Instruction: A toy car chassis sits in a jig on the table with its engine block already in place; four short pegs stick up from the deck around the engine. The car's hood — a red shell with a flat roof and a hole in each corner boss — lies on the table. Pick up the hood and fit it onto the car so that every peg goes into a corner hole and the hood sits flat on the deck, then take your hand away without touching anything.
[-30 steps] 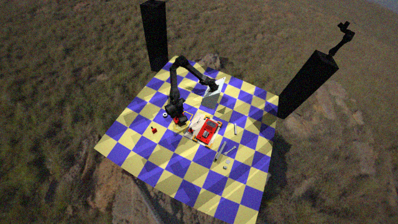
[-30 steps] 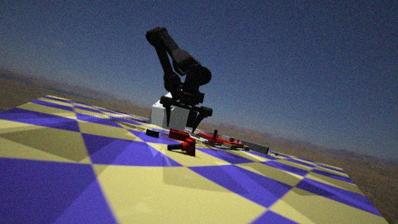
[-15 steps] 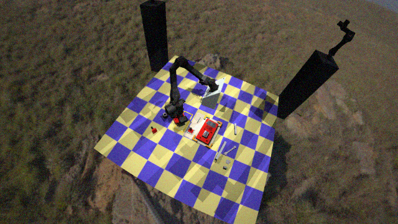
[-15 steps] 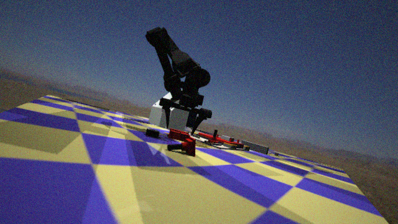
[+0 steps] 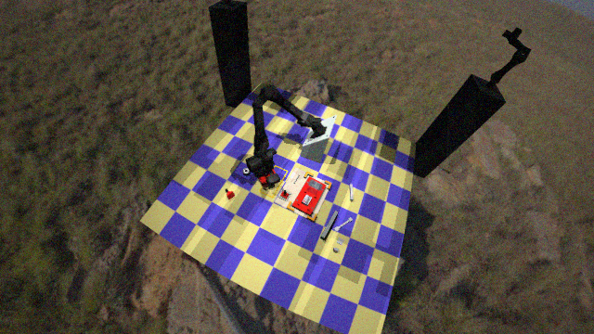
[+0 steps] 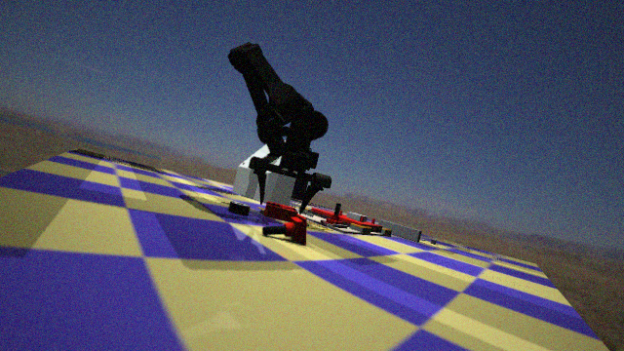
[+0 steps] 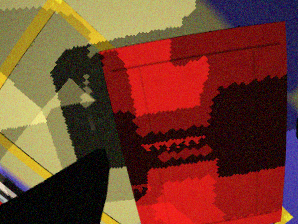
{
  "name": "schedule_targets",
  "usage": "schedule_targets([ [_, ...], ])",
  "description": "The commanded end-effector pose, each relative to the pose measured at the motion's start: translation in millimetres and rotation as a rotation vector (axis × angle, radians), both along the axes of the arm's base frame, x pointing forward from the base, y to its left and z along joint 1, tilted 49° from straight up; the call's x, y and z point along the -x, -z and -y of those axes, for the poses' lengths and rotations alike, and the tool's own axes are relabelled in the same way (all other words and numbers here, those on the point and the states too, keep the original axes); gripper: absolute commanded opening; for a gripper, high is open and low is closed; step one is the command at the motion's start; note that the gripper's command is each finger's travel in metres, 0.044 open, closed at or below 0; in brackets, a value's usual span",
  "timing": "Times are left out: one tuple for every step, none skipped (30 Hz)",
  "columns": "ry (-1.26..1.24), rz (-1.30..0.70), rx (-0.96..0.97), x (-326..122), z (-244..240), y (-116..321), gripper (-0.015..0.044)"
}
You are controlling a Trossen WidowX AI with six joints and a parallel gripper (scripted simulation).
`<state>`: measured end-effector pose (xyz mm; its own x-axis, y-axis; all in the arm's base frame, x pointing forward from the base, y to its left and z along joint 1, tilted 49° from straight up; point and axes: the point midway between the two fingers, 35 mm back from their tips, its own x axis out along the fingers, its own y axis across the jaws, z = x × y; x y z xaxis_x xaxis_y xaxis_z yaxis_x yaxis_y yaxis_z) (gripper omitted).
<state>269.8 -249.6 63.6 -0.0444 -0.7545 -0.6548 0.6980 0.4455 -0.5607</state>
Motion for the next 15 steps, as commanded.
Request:
schedule_targets([
  [-0.001,-0.003,-0.003,0.7,1.8,2.1,0.044],
  [-0.001,-0.003,-0.003,0.7,2.2,2.4,0.044],
  [-0.001,-0.003,-0.003,0.7,2.6,2.7,0.044],
  [-0.001,-0.003,-0.003,0.8,2.9,3.0,0.044],
  [-0.001,-0.003,-0.003,0.8,3.3,3.3,0.044],
  [-0.001,-0.003,-0.003,0.9,3.7,3.7,0.044],
  [-0.001,-0.003,-0.003,0.9,4.0,4.0,0.044],
  [-0.001,-0.003,-0.003,0.9,4.4,4.3,0.044],
  [-0.001,-0.003,-0.003,1.0,4.8,4.6,0.044],
  [-0.001,-0.003,-0.003,1.0,5.2,4.9,0.044],
  [-0.001,-0.003,-0.003,1.1,5.5,5.3,0.044],
  [-0.001,-0.003,-0.003,1.1,5.9,5.6,0.044],
  [-0.001,-0.003,-0.003,1.1,6.3,5.9,0.044],
  [0.0,0.0,0.0,0.4,4.8,4.2,0.0414],
  [0.0,0.0,0.0,0.4,4.8,4.2,0.0387],
])
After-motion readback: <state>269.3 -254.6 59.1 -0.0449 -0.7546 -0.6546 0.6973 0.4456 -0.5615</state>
